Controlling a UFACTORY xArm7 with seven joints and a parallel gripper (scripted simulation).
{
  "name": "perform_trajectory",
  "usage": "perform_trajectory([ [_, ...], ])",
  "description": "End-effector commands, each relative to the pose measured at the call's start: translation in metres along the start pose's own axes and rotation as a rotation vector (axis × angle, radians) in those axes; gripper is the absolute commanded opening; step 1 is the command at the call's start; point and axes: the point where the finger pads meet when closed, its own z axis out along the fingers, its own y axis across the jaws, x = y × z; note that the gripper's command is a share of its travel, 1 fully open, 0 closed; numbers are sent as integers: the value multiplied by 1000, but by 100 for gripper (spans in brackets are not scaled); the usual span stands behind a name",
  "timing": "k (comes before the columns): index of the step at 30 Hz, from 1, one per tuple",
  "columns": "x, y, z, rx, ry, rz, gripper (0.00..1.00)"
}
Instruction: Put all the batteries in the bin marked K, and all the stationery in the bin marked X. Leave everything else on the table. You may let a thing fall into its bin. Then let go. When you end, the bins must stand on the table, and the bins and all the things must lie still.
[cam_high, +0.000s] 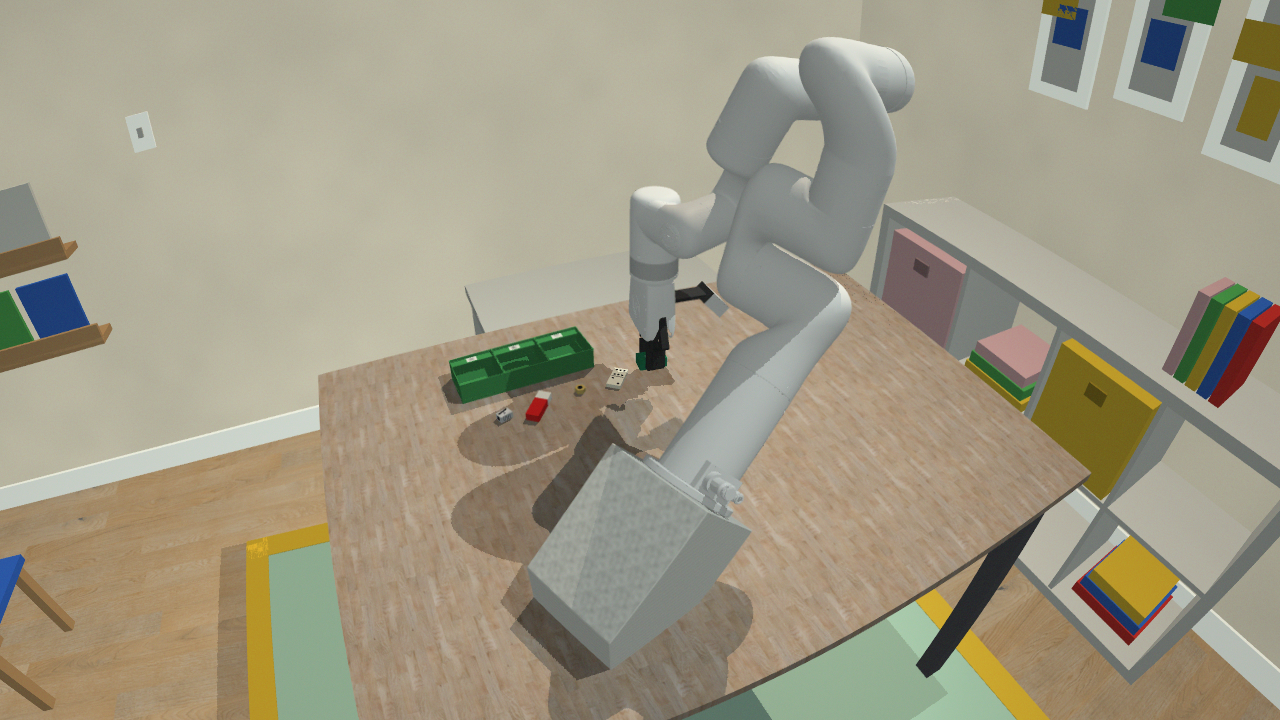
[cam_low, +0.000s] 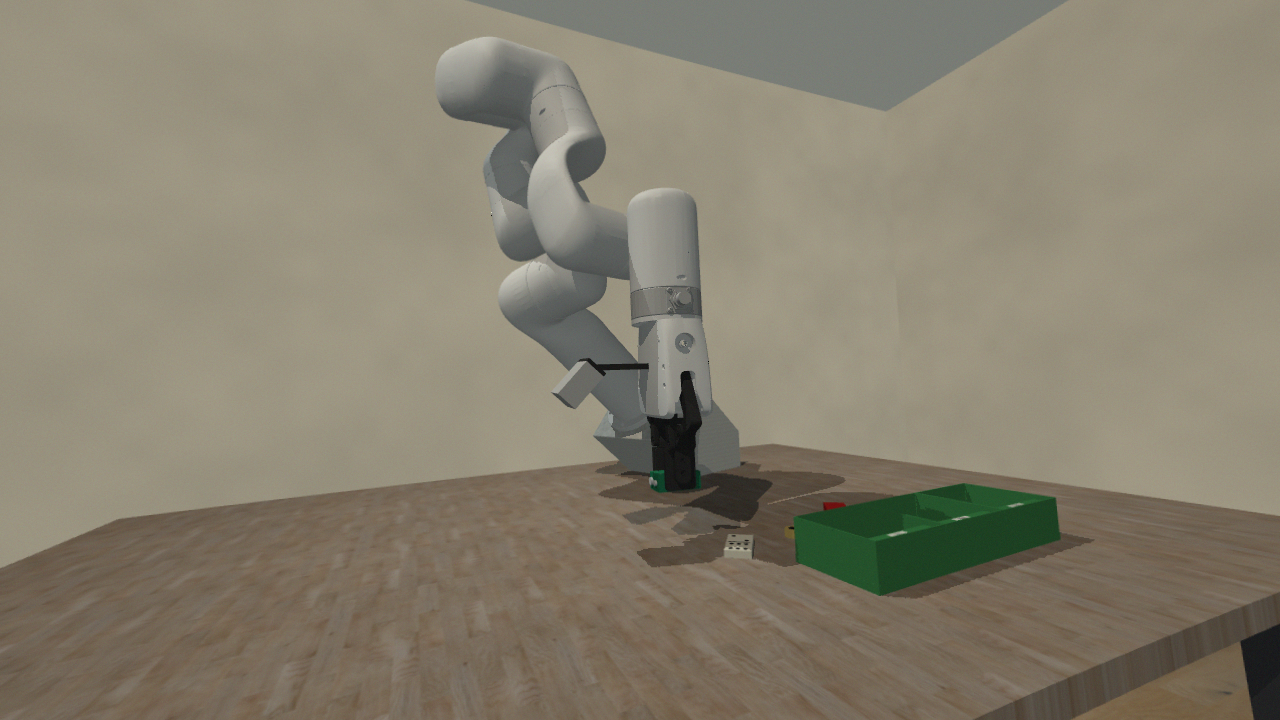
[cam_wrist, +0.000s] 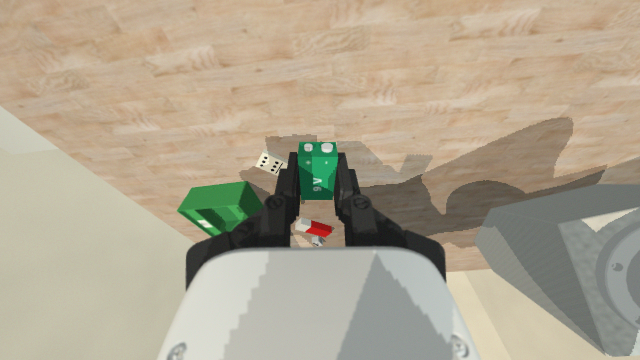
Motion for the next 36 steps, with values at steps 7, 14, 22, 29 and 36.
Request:
perform_trajectory([
  [7,1,0,-6,0,-1,0,0],
  [14,1,0,-6,0,-1,0,0],
  [22,-26,-14,-5,0,-1,-1,0],
  [29,-58,-30,-5,0,-1,-1,0],
  [36,-95,-49,-5,0,-2,-1,0],
])
